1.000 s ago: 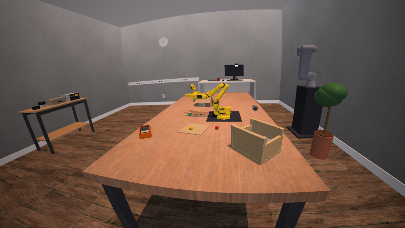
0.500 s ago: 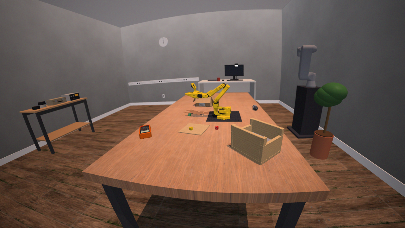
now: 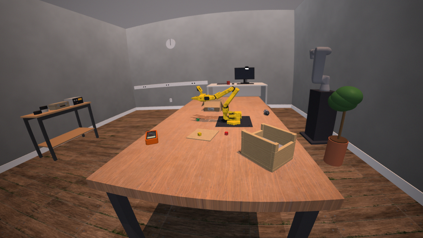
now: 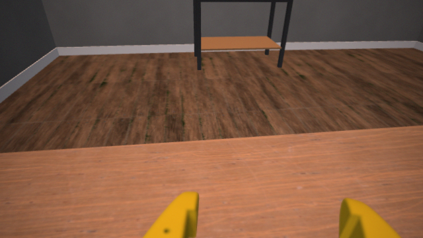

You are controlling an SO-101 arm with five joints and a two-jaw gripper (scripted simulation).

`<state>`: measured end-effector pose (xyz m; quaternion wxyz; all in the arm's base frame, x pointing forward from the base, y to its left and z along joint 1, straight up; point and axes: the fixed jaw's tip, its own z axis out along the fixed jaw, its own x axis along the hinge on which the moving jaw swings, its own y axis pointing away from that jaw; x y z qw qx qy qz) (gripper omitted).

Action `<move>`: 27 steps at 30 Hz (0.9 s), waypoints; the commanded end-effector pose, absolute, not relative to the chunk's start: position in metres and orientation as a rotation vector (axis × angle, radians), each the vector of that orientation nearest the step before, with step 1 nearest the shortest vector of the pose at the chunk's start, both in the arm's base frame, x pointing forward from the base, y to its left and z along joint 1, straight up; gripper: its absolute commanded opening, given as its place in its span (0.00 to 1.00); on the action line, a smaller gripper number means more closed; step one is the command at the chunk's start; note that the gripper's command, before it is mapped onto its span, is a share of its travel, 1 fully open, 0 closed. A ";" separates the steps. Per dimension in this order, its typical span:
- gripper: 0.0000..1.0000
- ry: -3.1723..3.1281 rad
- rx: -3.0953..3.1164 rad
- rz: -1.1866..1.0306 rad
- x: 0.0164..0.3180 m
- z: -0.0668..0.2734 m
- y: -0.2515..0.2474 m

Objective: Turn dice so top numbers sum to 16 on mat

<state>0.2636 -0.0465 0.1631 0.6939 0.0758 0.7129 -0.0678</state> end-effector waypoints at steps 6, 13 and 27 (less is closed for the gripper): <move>0.25 1.793 0.206 -0.119 0.281 0.158 -0.048; 0.25 1.929 0.228 -0.099 0.287 0.155 -0.048; 0.25 2.273 0.286 -0.056 0.282 0.152 -0.043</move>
